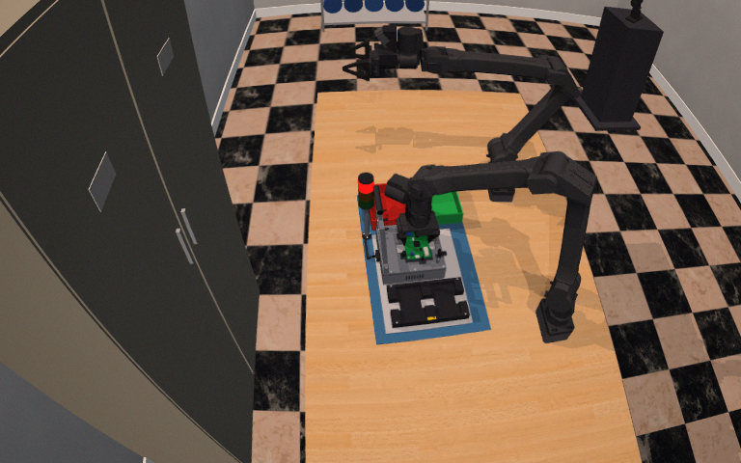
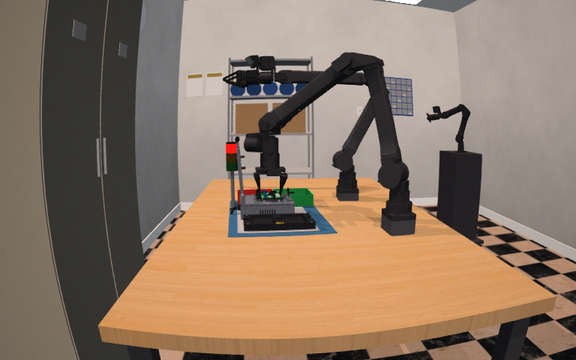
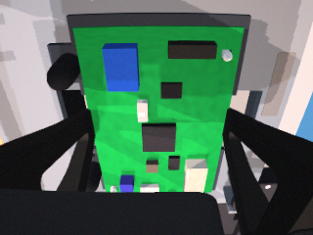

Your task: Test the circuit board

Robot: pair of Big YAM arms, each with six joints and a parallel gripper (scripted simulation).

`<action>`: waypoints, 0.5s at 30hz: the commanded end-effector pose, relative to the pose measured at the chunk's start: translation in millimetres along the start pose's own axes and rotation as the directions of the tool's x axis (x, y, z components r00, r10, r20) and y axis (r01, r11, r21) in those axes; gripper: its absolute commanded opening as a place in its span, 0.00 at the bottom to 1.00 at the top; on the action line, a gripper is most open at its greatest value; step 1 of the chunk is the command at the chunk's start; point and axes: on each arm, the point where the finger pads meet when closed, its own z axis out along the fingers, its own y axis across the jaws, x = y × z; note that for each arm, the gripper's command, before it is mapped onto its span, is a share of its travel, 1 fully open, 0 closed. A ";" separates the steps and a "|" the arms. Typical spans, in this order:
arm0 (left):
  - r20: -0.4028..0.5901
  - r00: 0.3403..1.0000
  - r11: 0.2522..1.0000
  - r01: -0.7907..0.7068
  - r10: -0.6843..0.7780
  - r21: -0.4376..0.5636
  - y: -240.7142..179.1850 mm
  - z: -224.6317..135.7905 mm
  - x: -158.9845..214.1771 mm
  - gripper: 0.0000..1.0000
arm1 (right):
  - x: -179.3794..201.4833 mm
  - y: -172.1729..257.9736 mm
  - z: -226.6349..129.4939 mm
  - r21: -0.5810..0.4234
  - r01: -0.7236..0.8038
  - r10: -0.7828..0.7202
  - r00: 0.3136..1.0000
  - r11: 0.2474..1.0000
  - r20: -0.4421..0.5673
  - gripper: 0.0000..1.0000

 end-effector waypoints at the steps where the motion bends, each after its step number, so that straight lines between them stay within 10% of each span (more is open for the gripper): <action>1: 0.007 1.000 1.000 -0.002 0.002 0.004 -2.0 -3.5 -2.5 0.34 | -11.8 -0.2 -0.9 0.000 0.015 -0.015 0.999 1.000 0.037 1.00; 4: 0.007 1.000 1.000 -0.002 0.002 0.004 -2.0 -3.5 -2.5 0.67 | -11.8 -0.2 -0.9 0.000 0.015 -0.015 0.999 1.000 0.037 1.00; 15: 0.038 0.999 0.999 -0.002 0.003 -0.034 8.0 -36.9 -10.4 0.67 | -11.8 -0.2 -0.9 0.000 0.015 -0.015 0.999 1.000 0.037 1.00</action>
